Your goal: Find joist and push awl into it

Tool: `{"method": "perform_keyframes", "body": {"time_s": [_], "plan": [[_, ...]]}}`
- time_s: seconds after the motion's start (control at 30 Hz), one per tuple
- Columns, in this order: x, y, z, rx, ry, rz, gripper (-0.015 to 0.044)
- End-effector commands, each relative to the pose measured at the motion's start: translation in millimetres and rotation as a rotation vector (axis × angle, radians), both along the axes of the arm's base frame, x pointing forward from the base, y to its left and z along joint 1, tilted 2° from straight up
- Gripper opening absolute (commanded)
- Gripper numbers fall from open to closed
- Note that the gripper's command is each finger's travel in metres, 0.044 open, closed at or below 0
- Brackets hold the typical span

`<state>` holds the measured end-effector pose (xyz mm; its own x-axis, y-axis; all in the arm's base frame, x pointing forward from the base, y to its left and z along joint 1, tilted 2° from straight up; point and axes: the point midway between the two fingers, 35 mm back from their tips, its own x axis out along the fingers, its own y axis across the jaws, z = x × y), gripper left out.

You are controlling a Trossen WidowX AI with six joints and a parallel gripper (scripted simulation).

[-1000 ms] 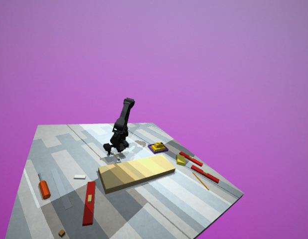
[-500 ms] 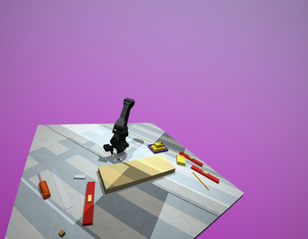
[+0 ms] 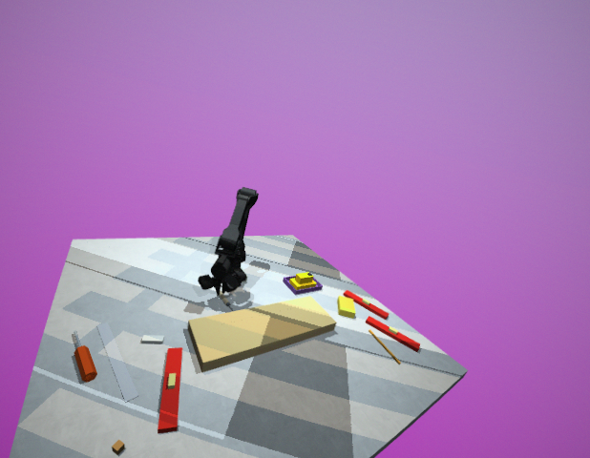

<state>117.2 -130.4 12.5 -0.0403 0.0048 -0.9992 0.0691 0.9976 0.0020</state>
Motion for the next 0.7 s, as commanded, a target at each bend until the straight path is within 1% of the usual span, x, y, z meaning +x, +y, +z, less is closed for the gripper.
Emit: {"method": "perform_keyframes", "body": {"time_s": [0.0,0.57,0.67], "plan": [[4.9,-6.4,16.9,-0.017,-0.011,0.001,0.0000],[-0.8,-2.4,110.3,-0.017,-0.011,0.001,0.0000],[-2.7,-0.5,118.5,-0.017,-0.011,0.001,0.0000]]}}
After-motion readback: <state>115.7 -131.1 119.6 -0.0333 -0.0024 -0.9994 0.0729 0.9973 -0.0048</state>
